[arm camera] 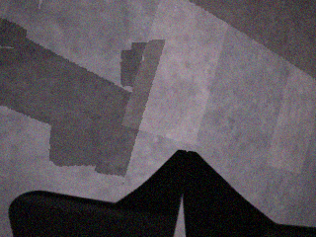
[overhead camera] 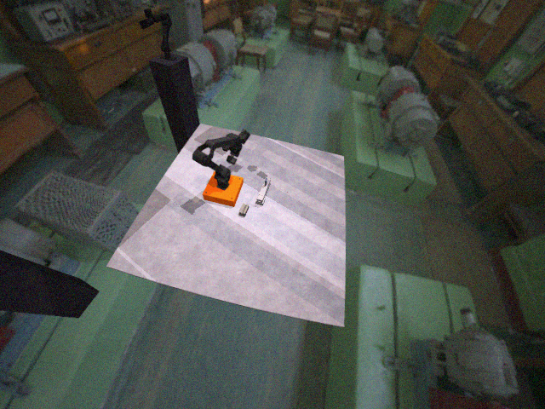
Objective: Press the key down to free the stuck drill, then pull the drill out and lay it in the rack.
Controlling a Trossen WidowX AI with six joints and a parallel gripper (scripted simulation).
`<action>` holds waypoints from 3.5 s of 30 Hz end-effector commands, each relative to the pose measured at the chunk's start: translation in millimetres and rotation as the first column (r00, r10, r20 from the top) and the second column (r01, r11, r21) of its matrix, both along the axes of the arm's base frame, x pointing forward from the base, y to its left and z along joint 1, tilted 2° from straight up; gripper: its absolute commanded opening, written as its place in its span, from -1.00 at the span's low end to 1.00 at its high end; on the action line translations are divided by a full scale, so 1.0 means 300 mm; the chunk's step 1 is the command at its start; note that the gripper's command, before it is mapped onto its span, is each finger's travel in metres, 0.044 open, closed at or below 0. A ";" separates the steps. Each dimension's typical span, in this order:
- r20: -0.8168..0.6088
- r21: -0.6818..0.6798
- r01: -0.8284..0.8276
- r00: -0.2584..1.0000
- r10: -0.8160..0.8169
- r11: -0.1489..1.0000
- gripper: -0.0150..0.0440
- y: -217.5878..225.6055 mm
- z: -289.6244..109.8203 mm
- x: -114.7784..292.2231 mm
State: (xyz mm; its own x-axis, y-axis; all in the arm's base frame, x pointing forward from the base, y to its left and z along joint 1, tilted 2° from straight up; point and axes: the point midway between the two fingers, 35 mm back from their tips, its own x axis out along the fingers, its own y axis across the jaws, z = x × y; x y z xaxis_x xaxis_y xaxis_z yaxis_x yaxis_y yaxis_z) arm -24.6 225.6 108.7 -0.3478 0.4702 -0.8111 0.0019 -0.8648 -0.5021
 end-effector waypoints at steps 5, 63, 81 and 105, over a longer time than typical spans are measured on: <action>-0.048 -0.394 0.776 0.519 -0.853 0.494 -0.49 0.014 0.032 0.350; 0.341 -0.499 -0.083 -0.934 -0.107 -0.862 -0.49 -0.372 0.010 0.920; 0.341 -0.499 -0.083 -0.934 -0.107 -0.862 -0.49 -0.376 0.015 0.891; 0.341 -0.499 -0.083 -0.934 -0.107 -0.862 -0.49 -0.365 -0.007 0.912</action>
